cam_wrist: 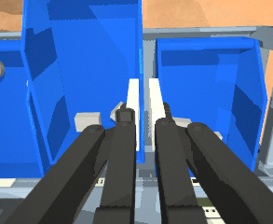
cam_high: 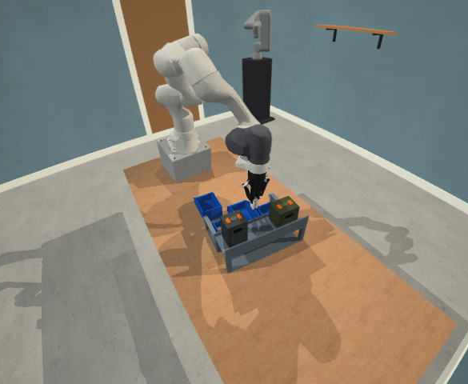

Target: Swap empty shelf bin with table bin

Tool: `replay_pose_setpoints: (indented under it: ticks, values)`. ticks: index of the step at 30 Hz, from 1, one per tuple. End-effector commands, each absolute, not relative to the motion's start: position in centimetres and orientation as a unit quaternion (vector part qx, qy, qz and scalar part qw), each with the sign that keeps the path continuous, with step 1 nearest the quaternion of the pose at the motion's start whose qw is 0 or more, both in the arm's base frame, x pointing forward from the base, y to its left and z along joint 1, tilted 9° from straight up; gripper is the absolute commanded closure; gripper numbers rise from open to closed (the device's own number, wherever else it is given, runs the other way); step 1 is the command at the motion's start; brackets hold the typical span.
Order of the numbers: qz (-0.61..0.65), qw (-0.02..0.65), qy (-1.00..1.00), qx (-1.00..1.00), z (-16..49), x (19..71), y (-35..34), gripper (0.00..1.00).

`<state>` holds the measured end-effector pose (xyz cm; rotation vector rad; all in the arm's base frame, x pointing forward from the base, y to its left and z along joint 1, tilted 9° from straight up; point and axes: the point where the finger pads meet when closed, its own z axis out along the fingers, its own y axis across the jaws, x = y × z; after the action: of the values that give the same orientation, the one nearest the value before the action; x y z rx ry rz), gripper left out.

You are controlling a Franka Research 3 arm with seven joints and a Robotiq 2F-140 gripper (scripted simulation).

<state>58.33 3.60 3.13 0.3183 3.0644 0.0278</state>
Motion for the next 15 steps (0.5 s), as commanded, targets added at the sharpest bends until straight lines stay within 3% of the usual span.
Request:
replay_pose_setpoints:
  ticks: [1,15]
  values:
    - [0.009,0.026,0.995,0.100,3.6,57.9,3.5,0.94]
    - [0.009,0.026,0.995,0.100,5.8,57.6,3.6,0.94]
